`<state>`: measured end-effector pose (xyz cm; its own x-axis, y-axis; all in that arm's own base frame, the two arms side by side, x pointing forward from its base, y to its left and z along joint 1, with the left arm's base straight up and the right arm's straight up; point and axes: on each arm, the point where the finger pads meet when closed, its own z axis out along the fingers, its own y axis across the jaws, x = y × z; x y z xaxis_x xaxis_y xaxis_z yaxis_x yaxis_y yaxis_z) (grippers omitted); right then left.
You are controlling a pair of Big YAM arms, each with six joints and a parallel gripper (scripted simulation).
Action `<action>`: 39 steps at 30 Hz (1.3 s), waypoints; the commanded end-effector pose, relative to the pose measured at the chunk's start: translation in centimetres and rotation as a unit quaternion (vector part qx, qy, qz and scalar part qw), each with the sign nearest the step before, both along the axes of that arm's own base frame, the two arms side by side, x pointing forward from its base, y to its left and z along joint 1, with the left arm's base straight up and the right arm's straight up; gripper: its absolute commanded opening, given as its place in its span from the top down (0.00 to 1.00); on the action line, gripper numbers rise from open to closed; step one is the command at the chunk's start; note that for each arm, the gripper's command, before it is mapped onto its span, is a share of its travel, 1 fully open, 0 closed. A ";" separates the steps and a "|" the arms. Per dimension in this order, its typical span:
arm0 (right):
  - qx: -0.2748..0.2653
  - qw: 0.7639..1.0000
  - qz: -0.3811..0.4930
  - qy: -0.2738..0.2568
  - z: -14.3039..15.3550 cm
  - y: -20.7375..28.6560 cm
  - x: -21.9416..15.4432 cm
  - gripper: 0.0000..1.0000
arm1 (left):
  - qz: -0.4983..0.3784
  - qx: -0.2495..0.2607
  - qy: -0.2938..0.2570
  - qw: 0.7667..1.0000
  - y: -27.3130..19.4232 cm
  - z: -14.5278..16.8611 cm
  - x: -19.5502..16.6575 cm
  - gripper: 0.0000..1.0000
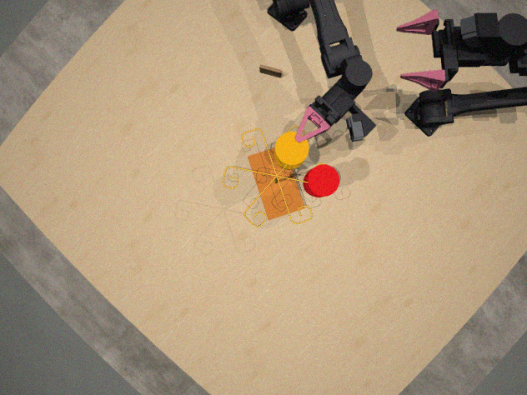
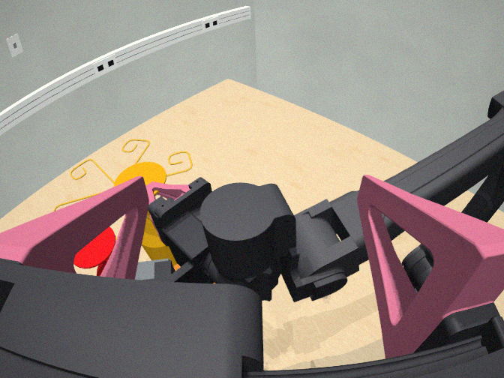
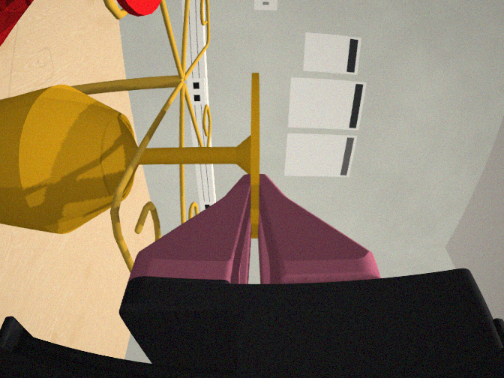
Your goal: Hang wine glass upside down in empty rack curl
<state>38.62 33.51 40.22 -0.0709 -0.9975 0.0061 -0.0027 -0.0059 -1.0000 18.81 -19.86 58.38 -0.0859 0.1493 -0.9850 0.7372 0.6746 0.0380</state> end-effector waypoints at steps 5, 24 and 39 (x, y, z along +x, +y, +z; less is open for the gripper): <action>0.036 0.999 0.001 -0.024 3.8 0.9 0.2 1.00 | -0.005 -0.018 -0.008 1.000 0.1 2.6 -0.7 0.00; 0.027 0.999 0.002 -0.020 1.6 0.6 -0.5 1.00 | -0.005 -0.018 -0.008 1.000 0.1 2.6 -0.7 0.00; 0.028 0.999 0.003 -0.017 -0.4 0.4 -4.7 1.00 | 0.008 -0.016 -0.001 1.000 0.8 1.5 -0.6 0.00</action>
